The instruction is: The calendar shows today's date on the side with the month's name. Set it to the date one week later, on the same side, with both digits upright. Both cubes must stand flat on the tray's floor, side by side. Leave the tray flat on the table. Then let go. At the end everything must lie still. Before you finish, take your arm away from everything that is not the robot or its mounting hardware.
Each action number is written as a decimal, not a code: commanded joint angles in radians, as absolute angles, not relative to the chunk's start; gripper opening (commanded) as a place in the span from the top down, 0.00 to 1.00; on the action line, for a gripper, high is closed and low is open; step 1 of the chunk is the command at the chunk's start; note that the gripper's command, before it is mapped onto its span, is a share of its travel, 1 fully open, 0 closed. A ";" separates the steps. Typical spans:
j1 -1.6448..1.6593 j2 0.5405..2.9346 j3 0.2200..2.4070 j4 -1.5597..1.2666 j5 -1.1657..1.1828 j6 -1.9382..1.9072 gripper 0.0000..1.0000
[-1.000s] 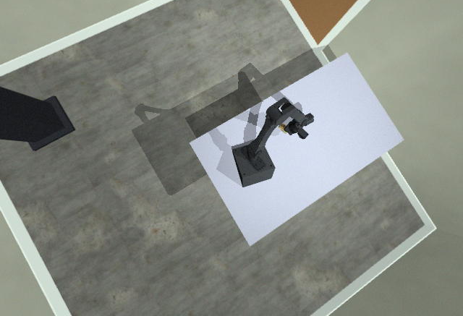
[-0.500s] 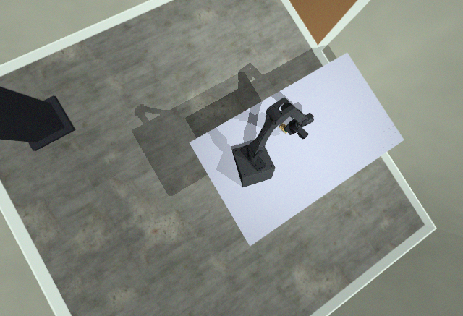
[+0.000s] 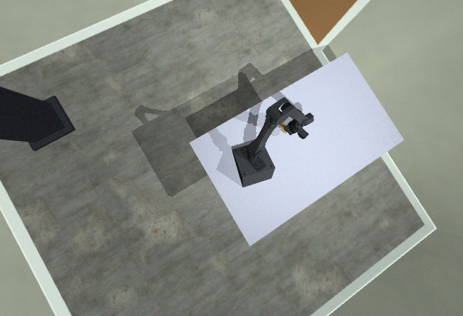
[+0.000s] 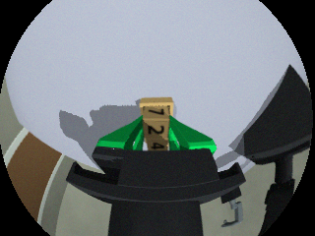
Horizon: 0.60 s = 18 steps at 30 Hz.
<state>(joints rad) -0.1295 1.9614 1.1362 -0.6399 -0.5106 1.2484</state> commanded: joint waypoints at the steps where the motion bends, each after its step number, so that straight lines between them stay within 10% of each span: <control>1: -0.132 1.977 1.121 -0.626 -0.497 1.255 0.74; 18: -0.131 1.980 1.128 -0.620 -0.497 1.258 0.74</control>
